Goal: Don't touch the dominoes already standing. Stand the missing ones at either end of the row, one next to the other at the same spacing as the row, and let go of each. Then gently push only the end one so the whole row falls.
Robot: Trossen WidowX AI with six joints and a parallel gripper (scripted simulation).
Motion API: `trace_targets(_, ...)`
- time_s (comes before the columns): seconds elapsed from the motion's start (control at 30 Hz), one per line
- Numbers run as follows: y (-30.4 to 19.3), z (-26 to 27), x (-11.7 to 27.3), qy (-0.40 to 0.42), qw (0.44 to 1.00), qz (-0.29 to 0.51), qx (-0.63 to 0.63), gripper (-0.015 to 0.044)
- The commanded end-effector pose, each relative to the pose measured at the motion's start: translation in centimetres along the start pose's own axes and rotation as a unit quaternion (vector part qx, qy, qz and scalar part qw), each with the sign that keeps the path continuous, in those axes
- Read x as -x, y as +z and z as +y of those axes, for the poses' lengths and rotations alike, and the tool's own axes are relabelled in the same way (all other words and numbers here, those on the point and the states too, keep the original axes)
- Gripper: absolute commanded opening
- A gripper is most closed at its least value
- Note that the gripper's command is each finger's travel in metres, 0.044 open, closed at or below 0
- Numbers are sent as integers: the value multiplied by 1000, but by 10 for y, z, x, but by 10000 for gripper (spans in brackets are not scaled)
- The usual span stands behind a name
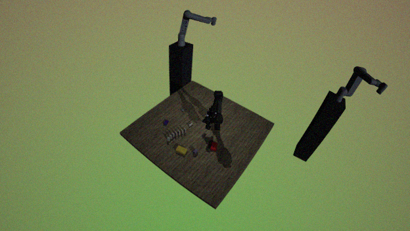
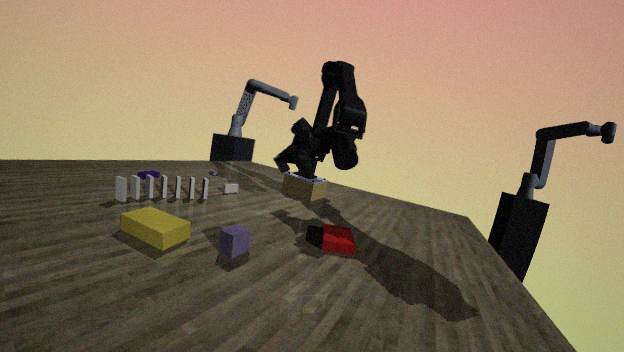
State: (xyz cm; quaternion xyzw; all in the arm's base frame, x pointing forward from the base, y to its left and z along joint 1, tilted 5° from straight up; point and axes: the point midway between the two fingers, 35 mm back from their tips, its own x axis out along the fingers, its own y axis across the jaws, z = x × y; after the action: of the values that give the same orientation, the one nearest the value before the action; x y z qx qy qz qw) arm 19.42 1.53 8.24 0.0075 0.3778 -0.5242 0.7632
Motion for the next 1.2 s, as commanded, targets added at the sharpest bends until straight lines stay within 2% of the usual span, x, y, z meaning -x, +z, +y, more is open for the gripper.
trace_targets(0.0,2,-2,-1,5,999,-52,-15,26)
trace_targets(0.33,8,3,7,70,978,-188,-66,26)
trace_targets(0.67,10,13,26,186,932,-293,-107,26)
trace_targets(0.97,4,24,49,318,873,-346,-129,26)
trace_targets(1.17,3,25,51,328,869,-348,-130,26)
